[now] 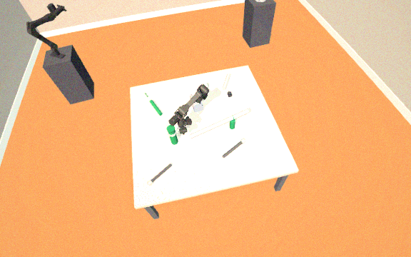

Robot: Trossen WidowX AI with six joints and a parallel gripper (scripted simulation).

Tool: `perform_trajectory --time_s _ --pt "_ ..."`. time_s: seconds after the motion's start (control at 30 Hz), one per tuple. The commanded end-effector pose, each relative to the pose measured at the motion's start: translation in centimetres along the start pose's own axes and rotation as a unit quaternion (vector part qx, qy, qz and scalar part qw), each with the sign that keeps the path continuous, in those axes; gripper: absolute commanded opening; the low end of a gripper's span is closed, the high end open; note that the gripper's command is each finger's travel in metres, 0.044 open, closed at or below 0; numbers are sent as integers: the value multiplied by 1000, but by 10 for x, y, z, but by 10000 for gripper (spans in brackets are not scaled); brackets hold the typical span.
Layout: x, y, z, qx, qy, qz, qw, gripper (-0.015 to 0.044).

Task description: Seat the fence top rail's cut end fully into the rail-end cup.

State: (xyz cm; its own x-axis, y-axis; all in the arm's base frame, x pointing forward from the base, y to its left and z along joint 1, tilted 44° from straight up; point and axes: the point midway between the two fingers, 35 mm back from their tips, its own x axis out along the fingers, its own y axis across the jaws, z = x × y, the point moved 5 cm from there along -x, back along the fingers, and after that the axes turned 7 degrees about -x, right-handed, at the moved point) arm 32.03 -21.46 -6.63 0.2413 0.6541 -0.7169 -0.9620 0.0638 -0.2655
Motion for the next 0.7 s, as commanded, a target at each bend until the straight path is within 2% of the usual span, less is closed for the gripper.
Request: perform_trajectory --time_s 0.0,0.17,0.33,0.53,0.67 --pt "-4 -2 3 1 0 0 1000 315" --pt "-21 -9 20 4 0 0 1000 440" --pt "-37 -15 36 7 -1 1 1000 440" --pt "-38 -17 35 9 3 -2 1000 440" --pt "-56 -23 55 150 9 -23 988 440"
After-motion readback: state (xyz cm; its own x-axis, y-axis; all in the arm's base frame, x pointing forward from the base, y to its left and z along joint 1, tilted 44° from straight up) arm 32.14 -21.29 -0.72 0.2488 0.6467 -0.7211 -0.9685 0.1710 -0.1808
